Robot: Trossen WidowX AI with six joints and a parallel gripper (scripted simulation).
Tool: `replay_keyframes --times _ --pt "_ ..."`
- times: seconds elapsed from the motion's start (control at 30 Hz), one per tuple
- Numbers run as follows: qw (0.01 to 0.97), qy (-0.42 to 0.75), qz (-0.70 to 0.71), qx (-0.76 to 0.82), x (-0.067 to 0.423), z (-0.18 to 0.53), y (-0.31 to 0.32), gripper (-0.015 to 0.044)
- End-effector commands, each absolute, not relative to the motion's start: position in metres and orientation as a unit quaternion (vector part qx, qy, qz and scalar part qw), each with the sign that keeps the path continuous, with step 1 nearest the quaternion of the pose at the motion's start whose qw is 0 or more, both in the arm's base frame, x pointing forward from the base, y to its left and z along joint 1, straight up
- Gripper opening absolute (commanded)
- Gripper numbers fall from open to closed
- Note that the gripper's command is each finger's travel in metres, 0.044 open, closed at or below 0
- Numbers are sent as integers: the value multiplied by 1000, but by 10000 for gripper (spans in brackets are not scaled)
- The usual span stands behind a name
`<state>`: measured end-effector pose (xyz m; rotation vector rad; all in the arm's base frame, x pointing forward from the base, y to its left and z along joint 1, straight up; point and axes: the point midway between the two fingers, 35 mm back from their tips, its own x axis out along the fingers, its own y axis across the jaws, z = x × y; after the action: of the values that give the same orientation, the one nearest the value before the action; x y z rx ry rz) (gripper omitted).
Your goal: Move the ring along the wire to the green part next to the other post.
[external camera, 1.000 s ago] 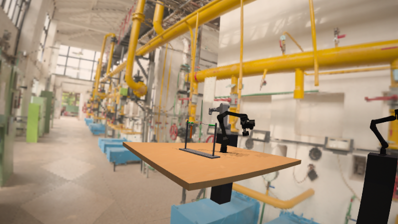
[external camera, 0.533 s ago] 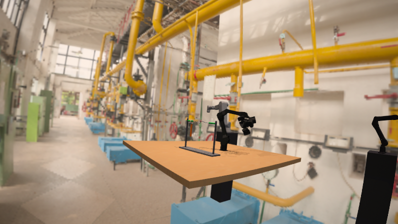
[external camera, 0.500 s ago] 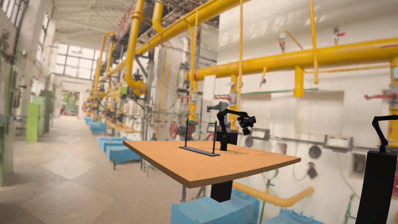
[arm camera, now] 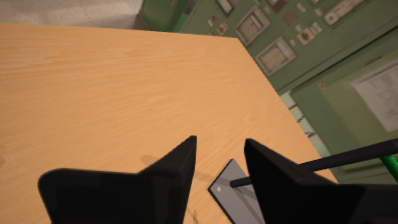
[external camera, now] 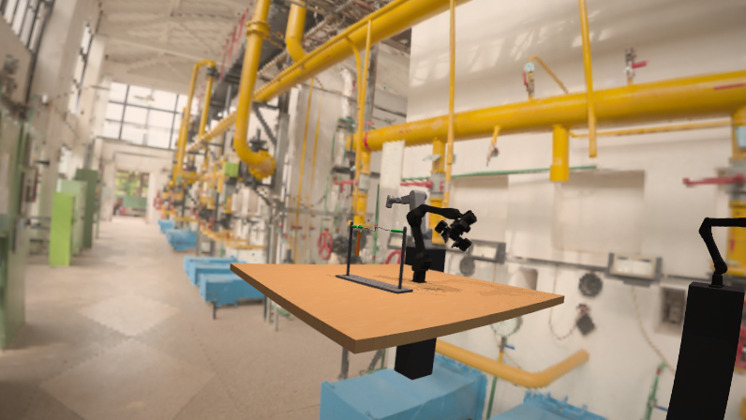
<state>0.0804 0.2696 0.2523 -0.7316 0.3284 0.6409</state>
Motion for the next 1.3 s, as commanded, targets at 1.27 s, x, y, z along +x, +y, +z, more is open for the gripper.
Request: replay_keyframes --times 1.27 --pt "936 177 174 248 276 340 228 160"
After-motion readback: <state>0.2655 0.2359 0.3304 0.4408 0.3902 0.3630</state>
